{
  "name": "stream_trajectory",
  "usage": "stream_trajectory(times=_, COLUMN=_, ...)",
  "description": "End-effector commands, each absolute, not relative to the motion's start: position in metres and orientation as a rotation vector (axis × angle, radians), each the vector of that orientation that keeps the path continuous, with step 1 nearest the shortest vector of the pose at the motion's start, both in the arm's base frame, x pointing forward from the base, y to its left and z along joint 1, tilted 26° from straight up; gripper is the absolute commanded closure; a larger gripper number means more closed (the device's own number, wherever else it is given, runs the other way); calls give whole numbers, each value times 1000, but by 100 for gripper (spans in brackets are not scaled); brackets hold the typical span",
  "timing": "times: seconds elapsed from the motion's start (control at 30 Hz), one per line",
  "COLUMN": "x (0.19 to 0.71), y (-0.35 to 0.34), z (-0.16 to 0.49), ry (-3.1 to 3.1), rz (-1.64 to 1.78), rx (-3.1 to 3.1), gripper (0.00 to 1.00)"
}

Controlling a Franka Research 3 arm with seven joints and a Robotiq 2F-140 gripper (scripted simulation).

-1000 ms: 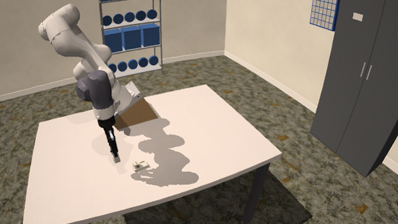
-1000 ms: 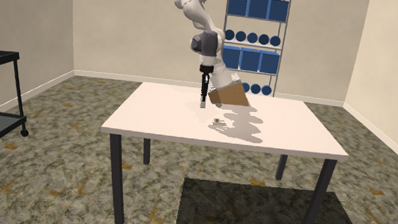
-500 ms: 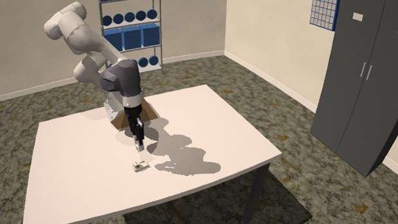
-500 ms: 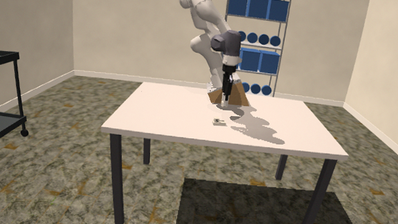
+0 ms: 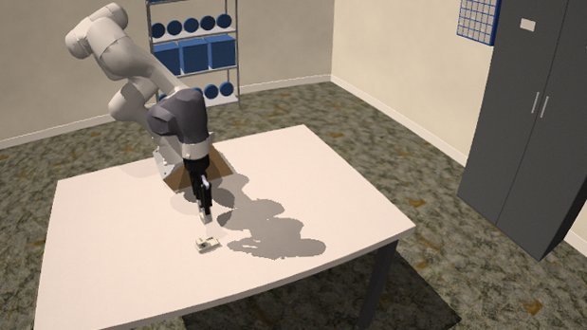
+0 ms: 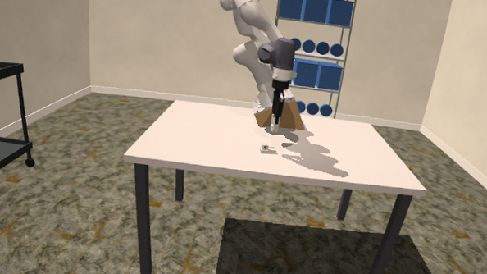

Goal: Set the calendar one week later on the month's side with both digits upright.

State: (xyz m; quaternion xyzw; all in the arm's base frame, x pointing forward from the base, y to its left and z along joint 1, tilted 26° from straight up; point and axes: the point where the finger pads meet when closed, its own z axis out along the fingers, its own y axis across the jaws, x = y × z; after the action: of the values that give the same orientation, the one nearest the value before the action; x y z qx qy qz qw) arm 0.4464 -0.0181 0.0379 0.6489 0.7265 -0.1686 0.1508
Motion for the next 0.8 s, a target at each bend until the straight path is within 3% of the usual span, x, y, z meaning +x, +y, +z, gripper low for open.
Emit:
stream_trajectory(times=0.0, x=447, y=-22, z=32, ry=2061, rz=-479, rx=1884, gripper=84)
stream_trajectory(times=0.77, x=448, y=-46, z=-17, ry=2061, rz=-479, rx=1884, gripper=84)
